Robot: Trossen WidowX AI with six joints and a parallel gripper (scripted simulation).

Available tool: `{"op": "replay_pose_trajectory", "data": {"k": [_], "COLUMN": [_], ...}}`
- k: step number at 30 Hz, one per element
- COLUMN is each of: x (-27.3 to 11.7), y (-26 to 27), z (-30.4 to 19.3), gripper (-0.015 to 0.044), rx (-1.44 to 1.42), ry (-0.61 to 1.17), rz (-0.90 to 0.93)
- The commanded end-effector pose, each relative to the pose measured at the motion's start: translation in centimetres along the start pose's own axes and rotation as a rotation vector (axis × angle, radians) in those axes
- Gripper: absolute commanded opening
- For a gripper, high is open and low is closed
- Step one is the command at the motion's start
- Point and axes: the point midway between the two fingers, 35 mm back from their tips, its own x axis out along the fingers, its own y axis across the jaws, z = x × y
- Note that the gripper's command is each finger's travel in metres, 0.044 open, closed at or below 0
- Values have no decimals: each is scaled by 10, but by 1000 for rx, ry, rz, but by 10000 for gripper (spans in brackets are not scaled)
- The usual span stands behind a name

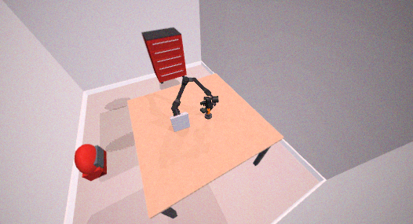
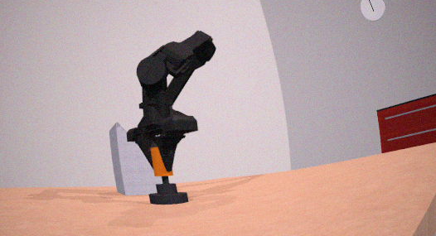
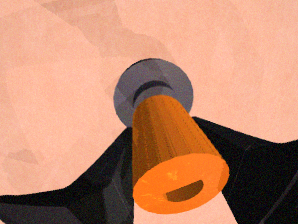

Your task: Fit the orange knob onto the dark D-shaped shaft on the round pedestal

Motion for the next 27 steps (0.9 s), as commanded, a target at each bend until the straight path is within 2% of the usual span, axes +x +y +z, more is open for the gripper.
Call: {"op": "replay_pose_trajectory", "data": {"k": [1, 6, 12, 27], "x": [-3, -4, -4, -3], "y": [-2, -3, -4, -2], "z": [-1, -1, -2, 0], "gripper": [0, 0, 0, 0], "rx": [0, -26, -209, -209], "ry": [2, 2, 2, 2], "rz": [-3, -3, -3, -3]}}
